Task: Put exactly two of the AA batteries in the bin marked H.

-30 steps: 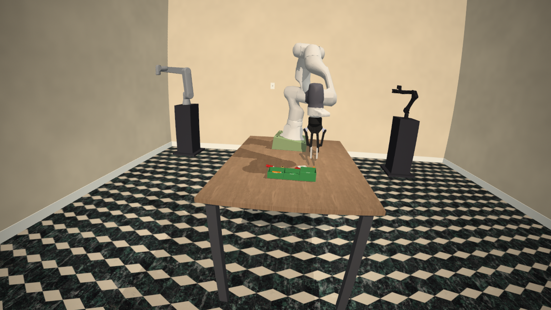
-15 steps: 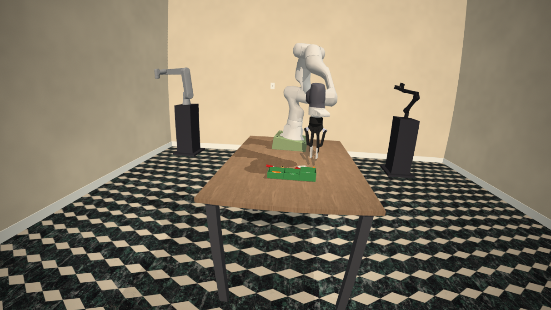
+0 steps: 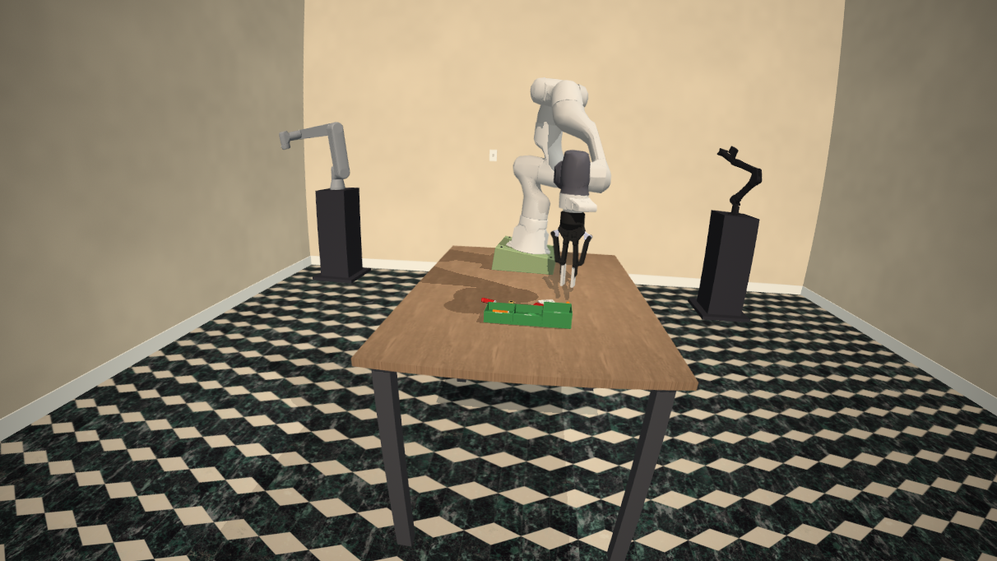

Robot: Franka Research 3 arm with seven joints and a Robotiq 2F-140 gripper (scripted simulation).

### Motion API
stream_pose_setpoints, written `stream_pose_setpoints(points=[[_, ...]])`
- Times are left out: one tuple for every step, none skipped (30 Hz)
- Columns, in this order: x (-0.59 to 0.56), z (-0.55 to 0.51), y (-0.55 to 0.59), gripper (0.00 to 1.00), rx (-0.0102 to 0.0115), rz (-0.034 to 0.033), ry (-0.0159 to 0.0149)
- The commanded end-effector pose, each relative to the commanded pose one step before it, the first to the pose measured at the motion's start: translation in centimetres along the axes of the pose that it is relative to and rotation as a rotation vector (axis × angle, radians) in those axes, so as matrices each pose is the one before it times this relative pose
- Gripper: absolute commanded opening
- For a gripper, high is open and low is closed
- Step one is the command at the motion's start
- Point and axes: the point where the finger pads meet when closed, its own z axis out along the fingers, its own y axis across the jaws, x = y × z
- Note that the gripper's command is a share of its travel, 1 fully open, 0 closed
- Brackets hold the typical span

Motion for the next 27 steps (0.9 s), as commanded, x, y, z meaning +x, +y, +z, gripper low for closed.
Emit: stream_pose_setpoints(points=[[-0.039,0.000,0.004,0.17,-0.00342,0.02236,-0.00261],[0.001,0.000,-0.002,0.17,0.00000,0.00000,0.00000],[0.001,0.000,-0.002,0.17,0.00000,0.00000,0.00000],[0.001,0.000,-0.002,0.17,0.00000,0.00000,0.00000],[0.001,0.000,-0.002,0.17,0.00000,0.00000,0.00000],[0.001,0.000,-0.002,0.17,0.00000,0.00000,0.00000],[0.000,0.000,-0.002,0.17,0.00000,0.00000,0.00000],[0.000,0.000,-0.002,0.17,0.00000,0.00000,0.00000],[0.000,0.000,-0.002,0.17,0.00000,0.00000,0.00000],[0.000,0.000,-0.002,0.17,0.00000,0.00000,0.00000],[0.000,0.000,-0.002,0.17,0.00000,0.00000,0.00000],[0.000,0.000,-0.002,0.17,0.00000,0.00000,0.00000],[0.000,0.000,-0.002,0.17,0.00000,0.00000,0.00000],[0.000,0.000,-0.002,0.17,0.00000,0.00000,0.00000],[0.000,0.000,-0.002,0.17,0.00000,0.00000,0.00000],[0.000,0.000,0.000,0.17,0.00000,0.00000,0.00000],[0.000,0.000,0.000,0.17,0.00000,0.00000,0.00000],[0.000,0.000,-0.002,0.17,0.00000,0.00000,0.00000],[0.000,0.000,-0.002,0.17,0.00000,0.00000,0.00000],[0.000,0.000,-0.002,0.17,0.00000,0.00000,0.00000],[0.000,0.000,-0.002,0.17,0.00000,0.00000,0.00000],[0.000,0.000,-0.002,0.17,0.00000,0.00000,0.00000],[0.000,0.400,-0.002,0.17,0.00000,0.00000,0.00000],[-0.001,0.400,-0.001,0.17,0.00000,0.00000,0.00000],[0.003,0.400,0.001,0.17,0.00000,0.00000,0.00000],[0.011,0.400,0.000,0.17,0.00000,0.00000,0.00000],[0.020,0.400,-0.002,0.17,0.00000,0.00000,0.00000]])
